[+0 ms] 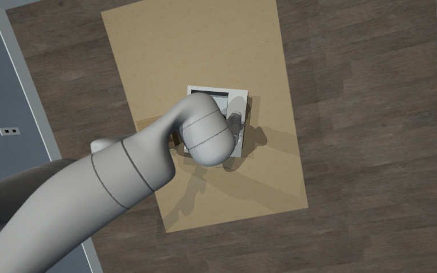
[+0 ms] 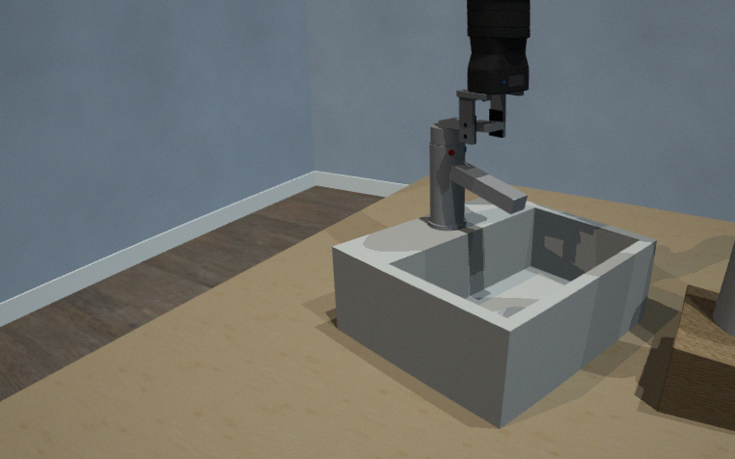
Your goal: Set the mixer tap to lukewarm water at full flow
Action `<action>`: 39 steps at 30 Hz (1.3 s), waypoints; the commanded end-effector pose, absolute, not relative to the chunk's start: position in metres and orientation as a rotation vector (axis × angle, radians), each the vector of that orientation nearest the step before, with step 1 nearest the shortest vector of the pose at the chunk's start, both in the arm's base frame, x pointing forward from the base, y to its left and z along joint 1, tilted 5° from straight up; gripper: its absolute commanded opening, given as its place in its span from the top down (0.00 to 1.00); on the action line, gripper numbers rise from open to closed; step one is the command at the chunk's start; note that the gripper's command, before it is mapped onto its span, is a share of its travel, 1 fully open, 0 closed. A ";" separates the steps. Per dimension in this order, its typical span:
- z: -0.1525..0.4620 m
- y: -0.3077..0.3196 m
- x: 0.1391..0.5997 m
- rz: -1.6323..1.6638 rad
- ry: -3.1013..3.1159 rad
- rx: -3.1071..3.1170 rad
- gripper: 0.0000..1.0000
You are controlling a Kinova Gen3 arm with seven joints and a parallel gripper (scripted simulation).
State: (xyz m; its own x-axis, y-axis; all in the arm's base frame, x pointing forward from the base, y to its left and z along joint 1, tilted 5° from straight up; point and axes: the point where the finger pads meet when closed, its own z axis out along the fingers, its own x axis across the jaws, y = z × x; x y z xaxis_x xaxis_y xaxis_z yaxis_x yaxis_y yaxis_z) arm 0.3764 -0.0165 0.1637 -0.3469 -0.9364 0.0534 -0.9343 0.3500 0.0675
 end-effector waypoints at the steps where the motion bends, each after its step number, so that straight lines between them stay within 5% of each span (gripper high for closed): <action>1: 0.164 -0.016 0.377 -0.037 -2.513 1.746 0.00; 39: 0.225 -0.015 0.382 -0.037 -2.513 1.746 0.00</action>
